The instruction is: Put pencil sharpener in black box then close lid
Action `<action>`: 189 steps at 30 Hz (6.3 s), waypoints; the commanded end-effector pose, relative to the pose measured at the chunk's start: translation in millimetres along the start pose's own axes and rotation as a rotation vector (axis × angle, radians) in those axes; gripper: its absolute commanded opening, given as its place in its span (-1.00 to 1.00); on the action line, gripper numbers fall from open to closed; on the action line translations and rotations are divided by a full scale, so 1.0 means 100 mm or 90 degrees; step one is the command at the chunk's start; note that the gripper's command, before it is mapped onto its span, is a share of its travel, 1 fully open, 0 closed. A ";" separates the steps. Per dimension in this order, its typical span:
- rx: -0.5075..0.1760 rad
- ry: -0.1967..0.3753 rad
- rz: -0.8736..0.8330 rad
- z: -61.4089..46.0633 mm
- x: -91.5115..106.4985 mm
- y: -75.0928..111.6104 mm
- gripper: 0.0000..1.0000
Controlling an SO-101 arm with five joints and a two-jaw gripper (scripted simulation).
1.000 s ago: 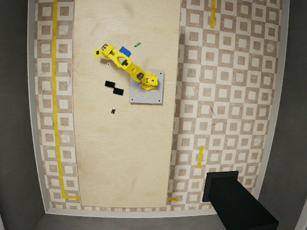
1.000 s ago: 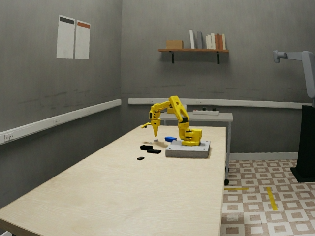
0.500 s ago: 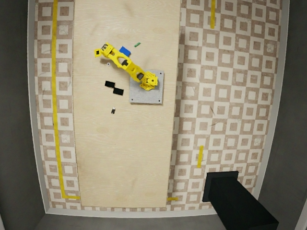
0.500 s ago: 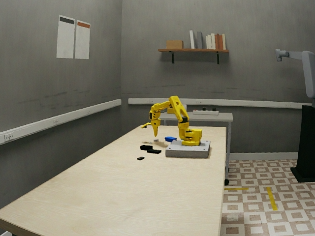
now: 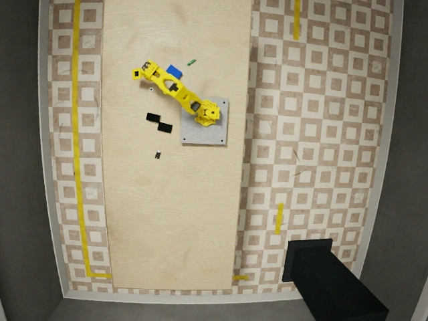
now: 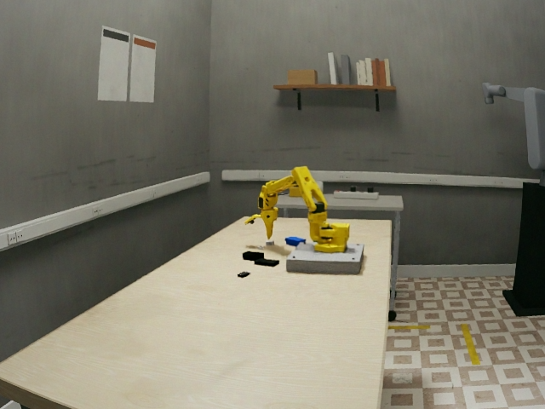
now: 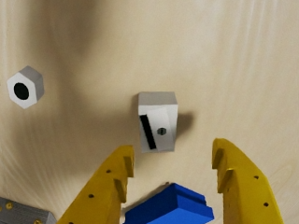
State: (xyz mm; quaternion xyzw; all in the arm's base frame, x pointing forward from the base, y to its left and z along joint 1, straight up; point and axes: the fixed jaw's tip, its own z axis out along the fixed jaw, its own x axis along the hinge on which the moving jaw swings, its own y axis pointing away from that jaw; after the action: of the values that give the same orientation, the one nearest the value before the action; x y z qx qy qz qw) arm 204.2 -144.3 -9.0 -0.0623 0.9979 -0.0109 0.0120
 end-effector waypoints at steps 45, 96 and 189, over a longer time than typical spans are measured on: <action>-0.013 0.013 0.008 0.25 0.05 0.05 -0.64; -0.013 0.013 0.008 0.25 0.05 0.05 -0.88; -0.013 0.013 0.008 -0.47 -0.02 -0.03 -0.88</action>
State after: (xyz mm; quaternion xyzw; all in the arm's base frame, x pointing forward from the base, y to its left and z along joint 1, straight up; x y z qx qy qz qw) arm 207.0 -146.3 41.0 -0.0616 0.9980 -0.0076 0.0081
